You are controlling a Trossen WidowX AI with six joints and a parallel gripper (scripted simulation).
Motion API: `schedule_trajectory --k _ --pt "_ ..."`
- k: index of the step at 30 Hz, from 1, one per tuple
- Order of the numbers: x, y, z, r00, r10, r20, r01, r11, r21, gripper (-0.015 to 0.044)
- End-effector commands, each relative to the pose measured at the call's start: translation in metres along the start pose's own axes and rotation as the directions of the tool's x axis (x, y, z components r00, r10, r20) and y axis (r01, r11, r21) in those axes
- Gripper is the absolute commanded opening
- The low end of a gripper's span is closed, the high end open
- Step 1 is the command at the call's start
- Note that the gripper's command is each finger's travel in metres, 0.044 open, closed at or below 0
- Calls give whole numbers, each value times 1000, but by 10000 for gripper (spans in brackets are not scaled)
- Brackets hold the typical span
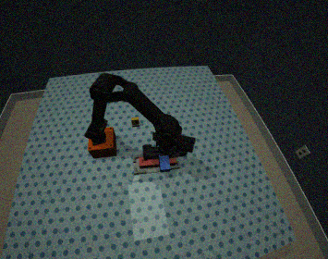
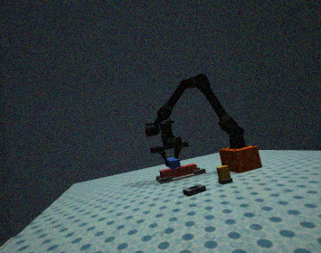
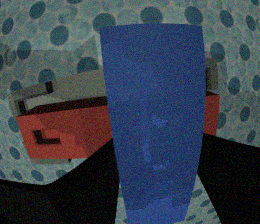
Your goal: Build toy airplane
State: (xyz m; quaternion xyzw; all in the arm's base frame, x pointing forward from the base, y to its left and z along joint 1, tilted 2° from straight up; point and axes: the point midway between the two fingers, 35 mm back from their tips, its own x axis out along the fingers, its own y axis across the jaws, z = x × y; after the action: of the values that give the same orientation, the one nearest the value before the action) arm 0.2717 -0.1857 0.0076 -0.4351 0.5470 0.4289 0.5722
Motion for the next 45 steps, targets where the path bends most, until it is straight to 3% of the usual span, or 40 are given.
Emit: schedule_trajectory --k 1,15,24,30,38,41,45 --pt "0 0 0 1000 -1 0 1 1000 0 84" --pt "0 0 0 1000 -1 0 1 1000 0 440" --pt "-3 -1 0 1000 -1 0 1 1000 0 440" --pt "-81 -1 0 1000 2 0 -2 1000 -3 440" --pt "-84 -5 -2 1000 2 0 -2 1000 12 440" --pt "-84 -5 -2 1000 2 0 -2 974 227 440" --pt "-83 -6 -2 1000 2 0 -1 819 574 440"
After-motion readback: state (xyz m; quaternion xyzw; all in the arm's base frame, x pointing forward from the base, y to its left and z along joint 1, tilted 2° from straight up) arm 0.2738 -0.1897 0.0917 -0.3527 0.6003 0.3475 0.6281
